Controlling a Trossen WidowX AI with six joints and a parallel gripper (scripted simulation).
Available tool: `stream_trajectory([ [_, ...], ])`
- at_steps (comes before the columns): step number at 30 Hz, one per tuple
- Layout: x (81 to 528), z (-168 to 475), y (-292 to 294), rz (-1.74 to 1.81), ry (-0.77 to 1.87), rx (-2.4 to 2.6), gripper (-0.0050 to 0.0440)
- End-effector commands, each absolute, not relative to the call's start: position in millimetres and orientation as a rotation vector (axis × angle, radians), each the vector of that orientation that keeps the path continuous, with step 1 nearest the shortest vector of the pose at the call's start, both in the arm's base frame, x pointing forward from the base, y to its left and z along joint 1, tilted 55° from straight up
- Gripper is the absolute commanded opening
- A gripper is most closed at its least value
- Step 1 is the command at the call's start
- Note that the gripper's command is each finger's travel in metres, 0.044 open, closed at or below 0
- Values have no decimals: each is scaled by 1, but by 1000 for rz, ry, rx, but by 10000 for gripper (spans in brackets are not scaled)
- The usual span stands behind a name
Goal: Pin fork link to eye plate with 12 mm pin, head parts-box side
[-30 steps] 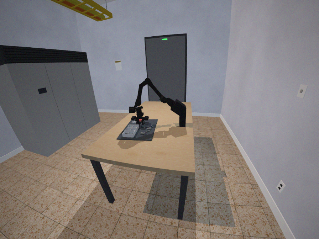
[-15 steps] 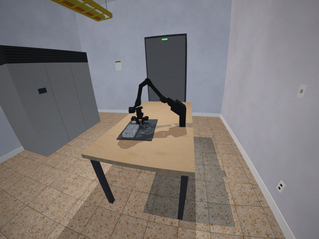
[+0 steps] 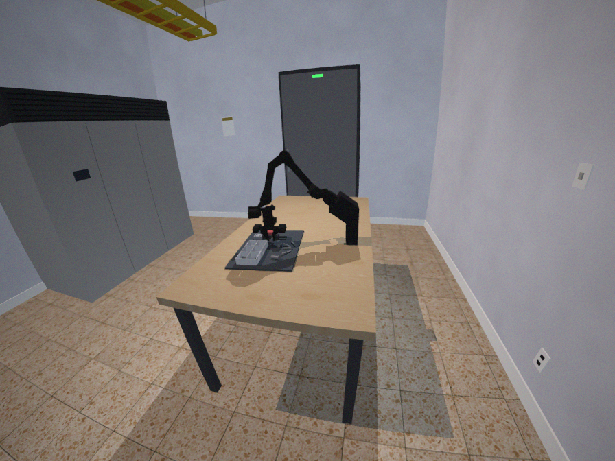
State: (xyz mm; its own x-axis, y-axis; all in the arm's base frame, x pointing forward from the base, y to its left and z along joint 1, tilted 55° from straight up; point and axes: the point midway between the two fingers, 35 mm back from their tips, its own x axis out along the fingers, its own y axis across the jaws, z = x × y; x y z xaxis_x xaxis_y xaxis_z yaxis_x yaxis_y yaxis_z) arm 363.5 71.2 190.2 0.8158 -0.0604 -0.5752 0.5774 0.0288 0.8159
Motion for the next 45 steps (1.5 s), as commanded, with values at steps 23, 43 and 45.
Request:
stream_trajectory([
  [23, 364, 196, 72, -507, 427, 1478, 140],
  [43, 364, 196, 72, -506, 428, 1478, -50],
  [45, 364, 196, 72, -506, 428, 1478, -50],
])
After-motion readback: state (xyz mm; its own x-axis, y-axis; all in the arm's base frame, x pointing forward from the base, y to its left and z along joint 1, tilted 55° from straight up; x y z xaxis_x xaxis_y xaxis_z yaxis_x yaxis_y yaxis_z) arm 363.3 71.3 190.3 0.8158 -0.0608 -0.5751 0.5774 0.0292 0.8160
